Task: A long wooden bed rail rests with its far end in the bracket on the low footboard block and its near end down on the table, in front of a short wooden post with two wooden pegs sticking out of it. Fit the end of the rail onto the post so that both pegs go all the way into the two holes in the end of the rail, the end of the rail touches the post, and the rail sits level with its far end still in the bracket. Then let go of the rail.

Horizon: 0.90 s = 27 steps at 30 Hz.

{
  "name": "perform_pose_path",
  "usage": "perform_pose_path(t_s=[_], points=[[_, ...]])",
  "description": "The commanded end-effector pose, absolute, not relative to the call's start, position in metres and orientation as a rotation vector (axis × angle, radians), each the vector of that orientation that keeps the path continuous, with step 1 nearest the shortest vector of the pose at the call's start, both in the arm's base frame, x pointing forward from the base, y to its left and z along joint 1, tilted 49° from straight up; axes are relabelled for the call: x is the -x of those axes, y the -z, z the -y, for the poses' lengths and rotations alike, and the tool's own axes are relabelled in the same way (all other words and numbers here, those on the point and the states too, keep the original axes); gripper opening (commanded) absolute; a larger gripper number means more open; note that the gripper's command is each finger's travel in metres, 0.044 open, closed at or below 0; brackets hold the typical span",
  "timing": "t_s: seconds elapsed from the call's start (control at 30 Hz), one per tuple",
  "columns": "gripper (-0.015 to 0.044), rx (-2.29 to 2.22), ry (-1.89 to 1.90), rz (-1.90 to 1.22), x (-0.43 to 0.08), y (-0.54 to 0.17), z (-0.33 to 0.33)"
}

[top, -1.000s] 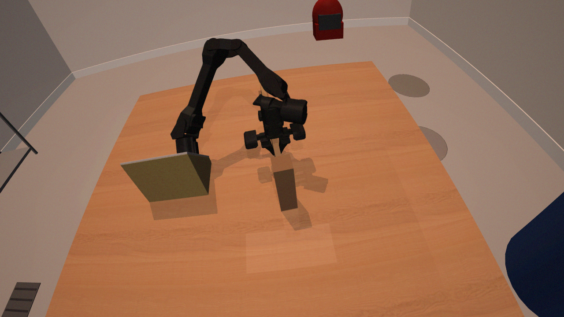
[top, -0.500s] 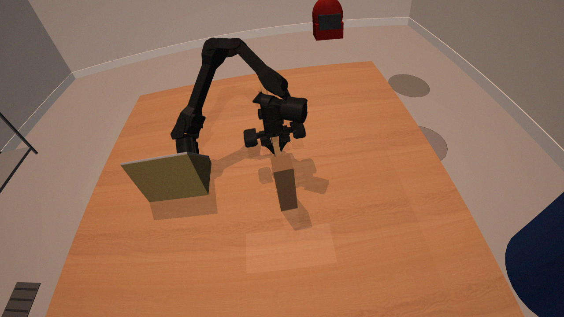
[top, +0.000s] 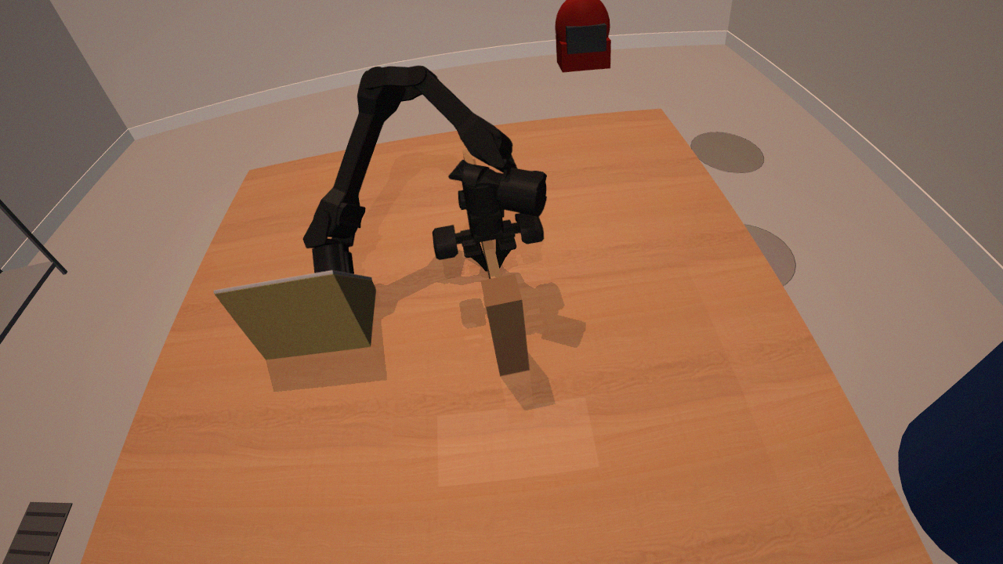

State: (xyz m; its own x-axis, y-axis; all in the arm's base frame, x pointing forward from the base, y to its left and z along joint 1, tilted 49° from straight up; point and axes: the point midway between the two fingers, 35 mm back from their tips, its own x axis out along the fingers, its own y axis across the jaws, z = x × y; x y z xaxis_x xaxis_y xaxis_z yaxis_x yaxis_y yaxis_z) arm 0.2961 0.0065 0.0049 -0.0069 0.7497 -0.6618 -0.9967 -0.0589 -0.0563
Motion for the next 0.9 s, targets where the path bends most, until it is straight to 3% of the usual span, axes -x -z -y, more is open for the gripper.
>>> perform_pose_path(t_s=[0.0, 0.87], points=[[0.0000, 0.629, -1.514, -0.500, -0.2990, -0.0078, -0.0033], [0.0000, 0.629, -1.514, -0.500, -0.2963, -0.0064, -0.0045]])
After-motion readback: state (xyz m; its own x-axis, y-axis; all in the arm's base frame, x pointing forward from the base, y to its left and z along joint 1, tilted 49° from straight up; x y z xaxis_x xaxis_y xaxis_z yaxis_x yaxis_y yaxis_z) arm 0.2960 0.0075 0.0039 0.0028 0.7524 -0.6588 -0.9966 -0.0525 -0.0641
